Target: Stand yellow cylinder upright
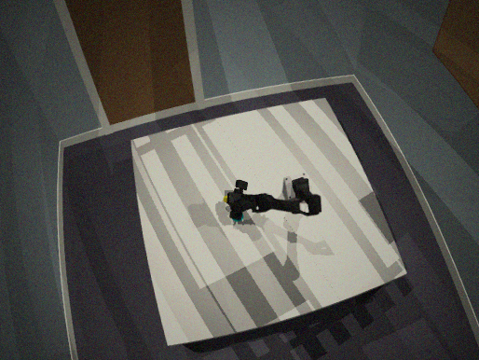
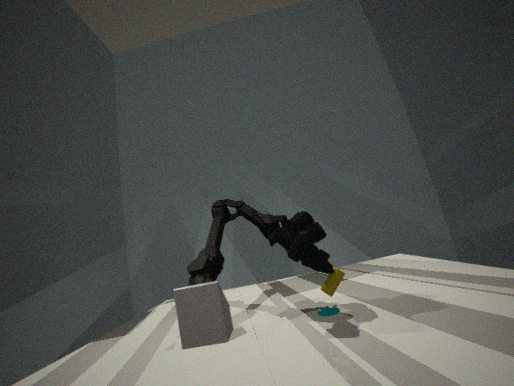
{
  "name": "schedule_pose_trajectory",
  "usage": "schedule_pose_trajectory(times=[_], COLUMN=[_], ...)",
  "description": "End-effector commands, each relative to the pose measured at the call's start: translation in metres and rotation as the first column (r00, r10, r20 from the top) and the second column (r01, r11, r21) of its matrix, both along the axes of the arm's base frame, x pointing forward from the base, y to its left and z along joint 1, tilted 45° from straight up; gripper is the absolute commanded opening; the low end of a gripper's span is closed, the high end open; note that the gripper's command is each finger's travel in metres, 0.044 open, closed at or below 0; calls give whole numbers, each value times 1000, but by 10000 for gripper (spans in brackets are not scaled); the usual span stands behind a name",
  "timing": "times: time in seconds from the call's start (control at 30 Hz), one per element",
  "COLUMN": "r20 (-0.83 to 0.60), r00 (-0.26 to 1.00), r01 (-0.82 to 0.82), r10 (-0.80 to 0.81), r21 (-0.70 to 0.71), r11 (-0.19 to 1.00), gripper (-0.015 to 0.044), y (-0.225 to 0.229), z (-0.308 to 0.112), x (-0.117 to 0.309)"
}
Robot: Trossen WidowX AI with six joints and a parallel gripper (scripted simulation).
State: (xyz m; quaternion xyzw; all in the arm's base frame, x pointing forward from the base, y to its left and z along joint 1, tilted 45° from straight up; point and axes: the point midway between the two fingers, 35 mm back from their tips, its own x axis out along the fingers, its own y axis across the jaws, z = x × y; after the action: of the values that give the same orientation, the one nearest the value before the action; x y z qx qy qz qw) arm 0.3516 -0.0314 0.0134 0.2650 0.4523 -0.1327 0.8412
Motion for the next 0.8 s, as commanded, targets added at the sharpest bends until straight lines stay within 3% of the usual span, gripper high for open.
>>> schedule_pose_trajectory(times=[0.0,0.77], r20=[30,171], r00=[999,980], r01=[22,111], r10=[-22,-104], r21=[-12,-31], r11=[1000,993], gripper=[105,105], y=[-1,2], z=[3,13], x=[-1,-5])
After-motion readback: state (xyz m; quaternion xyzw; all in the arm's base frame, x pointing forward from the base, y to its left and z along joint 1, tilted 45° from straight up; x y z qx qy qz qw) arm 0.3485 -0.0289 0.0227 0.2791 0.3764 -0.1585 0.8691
